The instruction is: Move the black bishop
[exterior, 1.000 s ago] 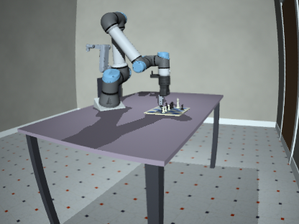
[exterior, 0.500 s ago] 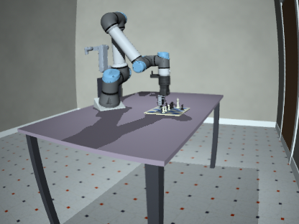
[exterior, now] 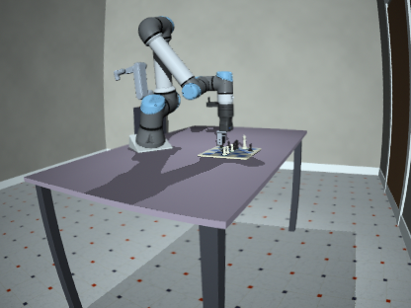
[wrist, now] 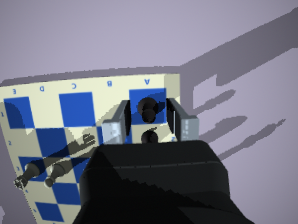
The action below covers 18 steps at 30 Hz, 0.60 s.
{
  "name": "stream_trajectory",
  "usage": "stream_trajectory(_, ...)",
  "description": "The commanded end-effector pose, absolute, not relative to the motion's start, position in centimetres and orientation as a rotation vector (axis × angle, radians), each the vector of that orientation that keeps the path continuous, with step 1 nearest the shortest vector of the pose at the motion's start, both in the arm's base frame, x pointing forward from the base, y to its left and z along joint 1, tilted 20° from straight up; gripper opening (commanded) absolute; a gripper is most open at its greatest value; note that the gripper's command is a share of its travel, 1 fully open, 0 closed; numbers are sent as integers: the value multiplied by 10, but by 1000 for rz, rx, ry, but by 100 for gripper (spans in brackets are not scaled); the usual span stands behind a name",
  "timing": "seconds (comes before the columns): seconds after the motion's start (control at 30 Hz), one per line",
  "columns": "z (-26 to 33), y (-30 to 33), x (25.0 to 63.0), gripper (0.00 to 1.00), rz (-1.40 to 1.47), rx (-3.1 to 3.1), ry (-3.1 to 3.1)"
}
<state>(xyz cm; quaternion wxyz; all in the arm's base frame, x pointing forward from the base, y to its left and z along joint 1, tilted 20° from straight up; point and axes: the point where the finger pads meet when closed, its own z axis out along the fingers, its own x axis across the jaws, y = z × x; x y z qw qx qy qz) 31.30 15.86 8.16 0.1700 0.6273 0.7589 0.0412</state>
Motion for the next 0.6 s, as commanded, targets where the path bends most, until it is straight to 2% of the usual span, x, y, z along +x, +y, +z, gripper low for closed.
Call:
stream_trajectory(0.0,95,162,312,73,127,1778,2153)
stream_trajectory(0.57,160,172,289,73,127,1778,2153)
